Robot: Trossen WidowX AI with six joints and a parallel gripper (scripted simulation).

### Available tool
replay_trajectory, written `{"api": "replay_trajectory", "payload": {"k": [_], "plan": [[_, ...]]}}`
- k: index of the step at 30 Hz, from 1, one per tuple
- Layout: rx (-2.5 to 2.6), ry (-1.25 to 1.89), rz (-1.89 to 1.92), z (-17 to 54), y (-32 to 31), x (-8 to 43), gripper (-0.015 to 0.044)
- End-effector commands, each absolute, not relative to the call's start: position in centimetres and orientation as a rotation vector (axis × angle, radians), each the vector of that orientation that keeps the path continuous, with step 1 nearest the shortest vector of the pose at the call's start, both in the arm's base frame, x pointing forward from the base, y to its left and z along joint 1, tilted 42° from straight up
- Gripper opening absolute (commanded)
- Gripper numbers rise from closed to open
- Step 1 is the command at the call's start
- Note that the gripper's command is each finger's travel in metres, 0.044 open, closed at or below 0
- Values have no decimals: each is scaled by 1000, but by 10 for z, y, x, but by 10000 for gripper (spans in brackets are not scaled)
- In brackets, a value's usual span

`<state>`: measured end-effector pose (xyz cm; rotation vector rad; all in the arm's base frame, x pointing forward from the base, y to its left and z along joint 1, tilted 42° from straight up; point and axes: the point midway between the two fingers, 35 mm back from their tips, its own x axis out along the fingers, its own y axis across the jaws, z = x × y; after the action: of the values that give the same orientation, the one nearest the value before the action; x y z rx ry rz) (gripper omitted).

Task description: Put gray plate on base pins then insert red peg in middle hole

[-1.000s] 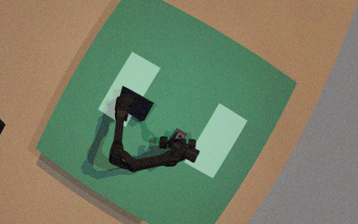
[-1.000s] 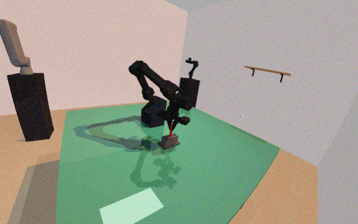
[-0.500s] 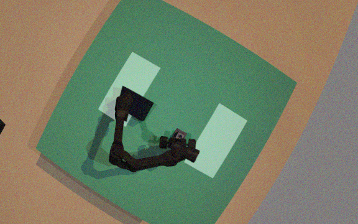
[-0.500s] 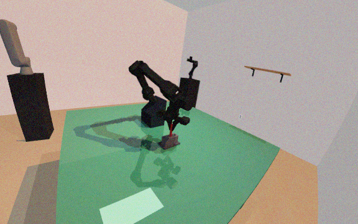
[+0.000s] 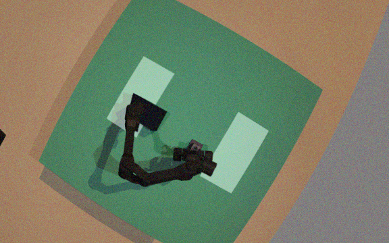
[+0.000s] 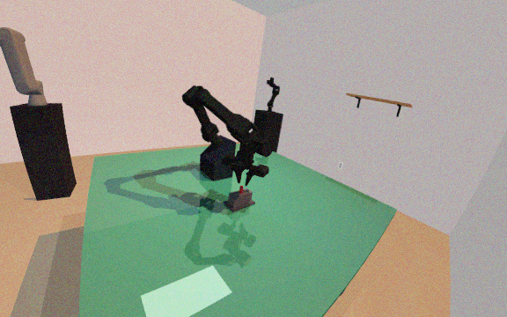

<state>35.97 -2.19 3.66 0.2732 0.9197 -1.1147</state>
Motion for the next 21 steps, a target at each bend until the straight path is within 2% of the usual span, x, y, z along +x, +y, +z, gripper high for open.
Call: {"api": "replay_trajectory", "payload": {"k": [1,21], "plan": [[269,920,-1113,38,-20,359,150],[267,922,-1112,47,-11,356,150]]}}
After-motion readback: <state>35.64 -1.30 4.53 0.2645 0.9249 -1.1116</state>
